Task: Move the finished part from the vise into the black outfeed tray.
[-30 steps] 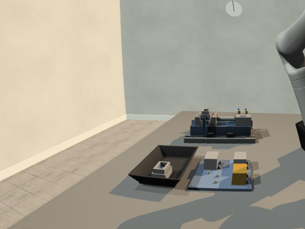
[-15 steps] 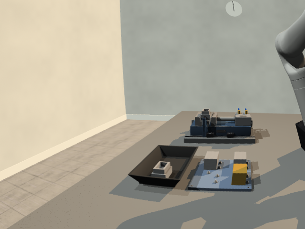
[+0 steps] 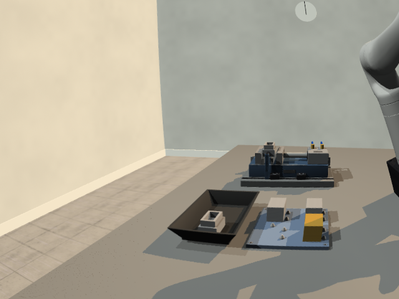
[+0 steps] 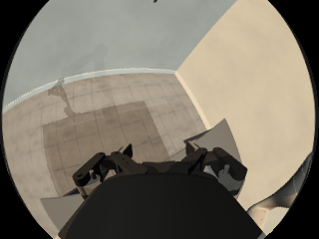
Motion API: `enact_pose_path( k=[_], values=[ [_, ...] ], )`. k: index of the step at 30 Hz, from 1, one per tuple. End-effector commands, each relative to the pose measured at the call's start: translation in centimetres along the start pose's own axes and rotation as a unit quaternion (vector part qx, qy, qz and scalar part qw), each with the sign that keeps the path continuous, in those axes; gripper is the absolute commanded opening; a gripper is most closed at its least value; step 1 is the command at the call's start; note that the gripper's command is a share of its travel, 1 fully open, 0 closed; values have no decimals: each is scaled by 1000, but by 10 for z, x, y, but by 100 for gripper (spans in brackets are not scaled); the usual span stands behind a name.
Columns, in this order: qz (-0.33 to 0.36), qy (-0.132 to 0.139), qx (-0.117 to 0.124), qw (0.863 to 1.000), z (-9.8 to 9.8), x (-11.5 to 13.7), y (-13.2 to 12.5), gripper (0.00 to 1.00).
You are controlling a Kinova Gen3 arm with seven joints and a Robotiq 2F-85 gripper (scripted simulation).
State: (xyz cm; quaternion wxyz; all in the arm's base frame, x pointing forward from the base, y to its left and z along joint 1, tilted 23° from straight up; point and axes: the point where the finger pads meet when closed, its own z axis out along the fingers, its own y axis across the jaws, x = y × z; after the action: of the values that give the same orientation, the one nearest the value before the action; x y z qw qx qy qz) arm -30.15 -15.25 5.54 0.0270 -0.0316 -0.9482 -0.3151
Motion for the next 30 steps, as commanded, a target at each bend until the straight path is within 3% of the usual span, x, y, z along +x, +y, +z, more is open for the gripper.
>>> enact_pose_path(
  k=[1,10,11,20,21,30],
  values=[
    [-26,10,22,999,-18,-16,-19,100],
    [-26,10,22,999,-18,-16,-19,100],
    [-52,19,44,998,-35,-33,-36,100],
    [-52,19,44,998,-35,-33,-36,100],
    [-79,27,65,994,-51,-52,-52,100],
    [-79,27,65,994,-51,-52,-52,100]
  ],
)
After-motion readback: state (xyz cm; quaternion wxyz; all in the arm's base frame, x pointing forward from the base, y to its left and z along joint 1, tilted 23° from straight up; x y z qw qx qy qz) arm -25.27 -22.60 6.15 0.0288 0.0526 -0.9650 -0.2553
